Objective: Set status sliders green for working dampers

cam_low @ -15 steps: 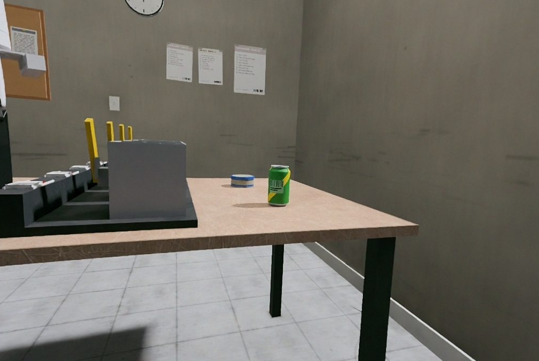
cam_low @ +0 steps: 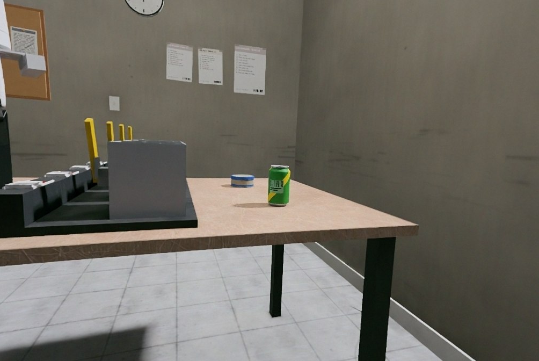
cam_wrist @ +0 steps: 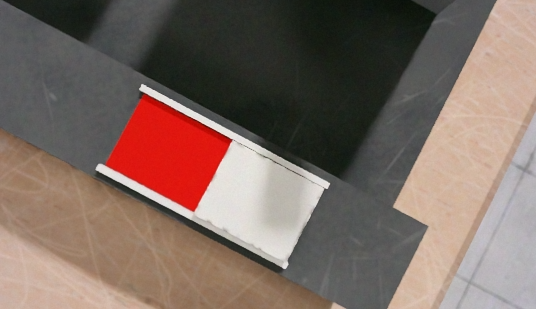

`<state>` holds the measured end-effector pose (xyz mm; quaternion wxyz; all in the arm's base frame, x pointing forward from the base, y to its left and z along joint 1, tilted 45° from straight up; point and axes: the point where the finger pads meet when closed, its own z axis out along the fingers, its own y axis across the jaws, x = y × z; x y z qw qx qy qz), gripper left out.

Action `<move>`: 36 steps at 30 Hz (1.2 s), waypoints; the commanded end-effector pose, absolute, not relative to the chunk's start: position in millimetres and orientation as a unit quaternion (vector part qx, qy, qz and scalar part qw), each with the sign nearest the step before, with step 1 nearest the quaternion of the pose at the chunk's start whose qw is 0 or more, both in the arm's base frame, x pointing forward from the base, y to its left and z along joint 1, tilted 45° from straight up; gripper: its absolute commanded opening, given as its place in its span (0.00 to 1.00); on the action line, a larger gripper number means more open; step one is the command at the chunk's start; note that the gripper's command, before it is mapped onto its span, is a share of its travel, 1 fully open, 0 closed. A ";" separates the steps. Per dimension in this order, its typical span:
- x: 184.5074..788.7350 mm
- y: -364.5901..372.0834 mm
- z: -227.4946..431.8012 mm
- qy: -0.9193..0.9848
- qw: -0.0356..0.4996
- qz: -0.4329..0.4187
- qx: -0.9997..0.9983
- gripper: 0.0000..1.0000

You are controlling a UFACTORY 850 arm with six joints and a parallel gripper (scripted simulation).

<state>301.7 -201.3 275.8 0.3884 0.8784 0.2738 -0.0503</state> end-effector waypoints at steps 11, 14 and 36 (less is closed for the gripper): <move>315.0 -189.5 285.0 0.264 0.381 -0.039 0.885 1.00; 328.3 -175.3 294.4 0.254 0.371 -0.028 0.893 1.00; 469.6 -86.9 329.2 0.127 0.362 0.010 0.923 1.00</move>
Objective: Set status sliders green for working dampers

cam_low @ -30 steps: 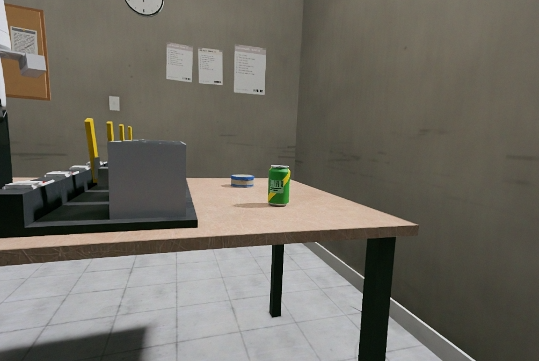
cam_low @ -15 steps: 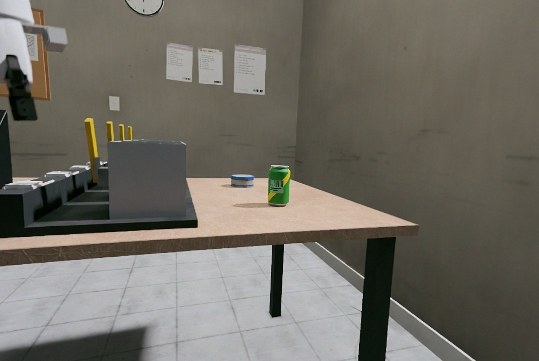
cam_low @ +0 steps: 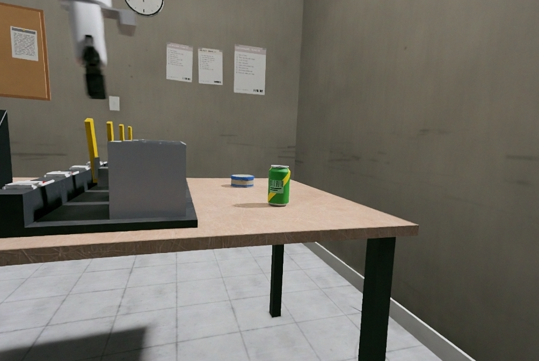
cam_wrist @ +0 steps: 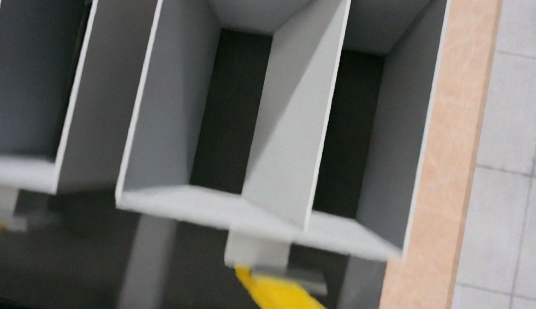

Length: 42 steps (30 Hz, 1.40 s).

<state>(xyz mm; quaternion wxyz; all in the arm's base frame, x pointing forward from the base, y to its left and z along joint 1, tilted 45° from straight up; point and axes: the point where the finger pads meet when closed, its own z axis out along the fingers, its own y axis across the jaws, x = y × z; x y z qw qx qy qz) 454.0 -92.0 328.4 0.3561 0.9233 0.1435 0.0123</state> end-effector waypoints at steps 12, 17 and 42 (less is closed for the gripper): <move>540.3 -37.0 312.8 0.051 0.382 0.019 0.922 1.00; 541.8 -35.6 312.1 0.049 0.383 0.019 0.922 1.00; 541.8 -35.6 312.1 0.049 0.383 0.019 0.922 0.39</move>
